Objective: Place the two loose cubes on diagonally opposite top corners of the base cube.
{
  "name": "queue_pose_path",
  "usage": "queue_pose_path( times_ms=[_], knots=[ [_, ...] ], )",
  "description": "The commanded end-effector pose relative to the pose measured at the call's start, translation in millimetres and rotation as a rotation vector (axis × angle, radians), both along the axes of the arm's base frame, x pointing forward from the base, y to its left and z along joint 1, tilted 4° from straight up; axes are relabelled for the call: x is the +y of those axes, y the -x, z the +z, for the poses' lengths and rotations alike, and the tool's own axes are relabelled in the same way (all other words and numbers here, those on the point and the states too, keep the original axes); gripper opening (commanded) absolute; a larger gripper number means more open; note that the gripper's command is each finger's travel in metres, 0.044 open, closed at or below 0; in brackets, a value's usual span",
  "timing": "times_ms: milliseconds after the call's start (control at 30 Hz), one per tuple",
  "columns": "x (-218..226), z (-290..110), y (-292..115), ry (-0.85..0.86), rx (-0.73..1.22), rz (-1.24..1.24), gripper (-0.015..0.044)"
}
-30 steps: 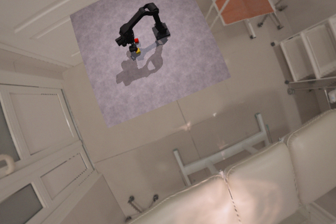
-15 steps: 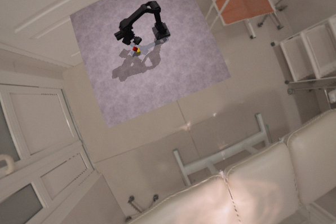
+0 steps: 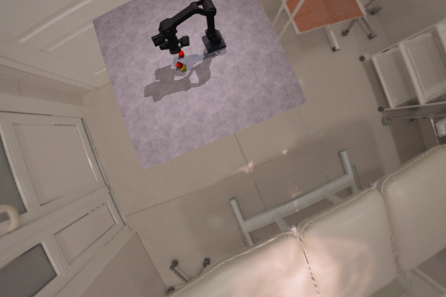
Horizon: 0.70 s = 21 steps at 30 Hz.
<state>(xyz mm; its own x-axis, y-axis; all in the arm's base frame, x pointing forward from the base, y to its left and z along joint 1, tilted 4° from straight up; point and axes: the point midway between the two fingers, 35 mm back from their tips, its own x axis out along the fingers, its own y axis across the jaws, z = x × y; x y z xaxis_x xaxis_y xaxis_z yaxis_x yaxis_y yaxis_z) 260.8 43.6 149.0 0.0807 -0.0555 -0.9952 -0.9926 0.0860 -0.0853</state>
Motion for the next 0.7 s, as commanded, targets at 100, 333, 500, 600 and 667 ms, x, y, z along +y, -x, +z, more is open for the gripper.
queue_pose_path(
  times_ms=[100,333,500,600,667],
  knots=[
    [-4,2,3,0.006,0.008,0.107,0.0265],
    [-5,-33,-2,0.005,0.008,0.104,0.0265],
    [-7,-60,-2,0.006,0.008,0.107,0.0265],
    [-7,-63,-2,0.006,0.008,0.107,0.0265],
    [-7,-70,-3,0.006,0.008,0.107,0.0265]
  ],
)
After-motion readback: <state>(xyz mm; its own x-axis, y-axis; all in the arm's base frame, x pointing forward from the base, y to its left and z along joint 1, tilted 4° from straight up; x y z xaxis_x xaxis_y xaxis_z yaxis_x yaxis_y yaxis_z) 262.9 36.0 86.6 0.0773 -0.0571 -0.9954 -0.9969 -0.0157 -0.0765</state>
